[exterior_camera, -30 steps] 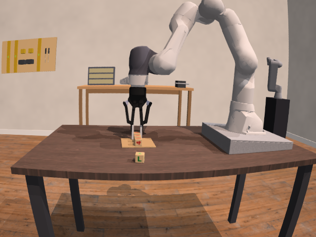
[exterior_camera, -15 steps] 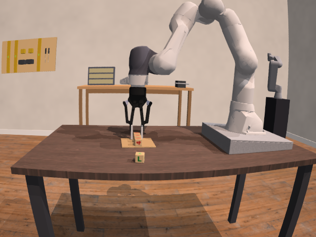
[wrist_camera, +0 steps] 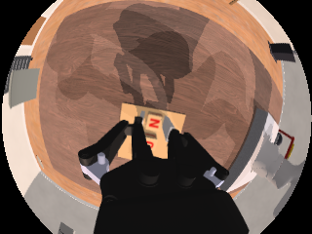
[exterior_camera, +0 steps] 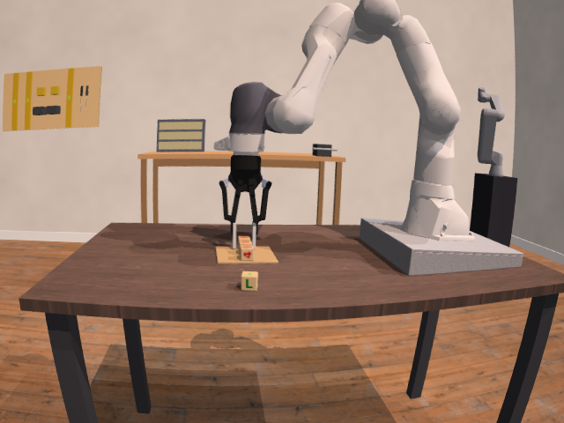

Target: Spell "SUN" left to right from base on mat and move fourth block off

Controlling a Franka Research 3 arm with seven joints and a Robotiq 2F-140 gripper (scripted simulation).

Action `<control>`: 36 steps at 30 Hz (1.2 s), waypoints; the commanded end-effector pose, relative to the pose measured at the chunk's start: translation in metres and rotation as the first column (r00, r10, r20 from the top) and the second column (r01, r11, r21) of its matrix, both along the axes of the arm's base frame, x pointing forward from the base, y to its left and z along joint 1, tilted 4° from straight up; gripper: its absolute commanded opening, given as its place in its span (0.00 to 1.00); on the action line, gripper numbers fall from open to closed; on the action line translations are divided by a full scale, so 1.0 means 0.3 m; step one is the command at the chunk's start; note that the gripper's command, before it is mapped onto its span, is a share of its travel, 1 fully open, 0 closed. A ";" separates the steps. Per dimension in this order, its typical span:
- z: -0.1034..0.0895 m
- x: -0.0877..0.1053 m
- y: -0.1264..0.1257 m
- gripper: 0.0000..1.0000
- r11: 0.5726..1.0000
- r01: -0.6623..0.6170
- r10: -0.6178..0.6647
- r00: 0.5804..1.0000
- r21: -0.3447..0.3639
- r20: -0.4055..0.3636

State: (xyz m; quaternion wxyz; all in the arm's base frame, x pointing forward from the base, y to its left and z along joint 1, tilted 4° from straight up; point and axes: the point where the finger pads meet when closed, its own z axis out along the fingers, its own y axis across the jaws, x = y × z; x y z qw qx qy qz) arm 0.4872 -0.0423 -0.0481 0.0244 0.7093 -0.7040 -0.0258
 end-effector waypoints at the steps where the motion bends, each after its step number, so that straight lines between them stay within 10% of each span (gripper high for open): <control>1: 0.000 -0.001 -0.002 0.28 1.000 0.002 -0.002 1.000 -0.001 0.000; 32: 0.296 0.020 -0.003 0.28 1.000 0.002 -0.002 1.000 -0.001 0.000; 33: 0.296 0.020 -0.003 1.00 1.000 0.002 -0.002 1.000 -0.001 0.000; 36: 0.296 0.020 -0.003 1.00 1.000 0.002 -0.002 1.000 -0.001 0.000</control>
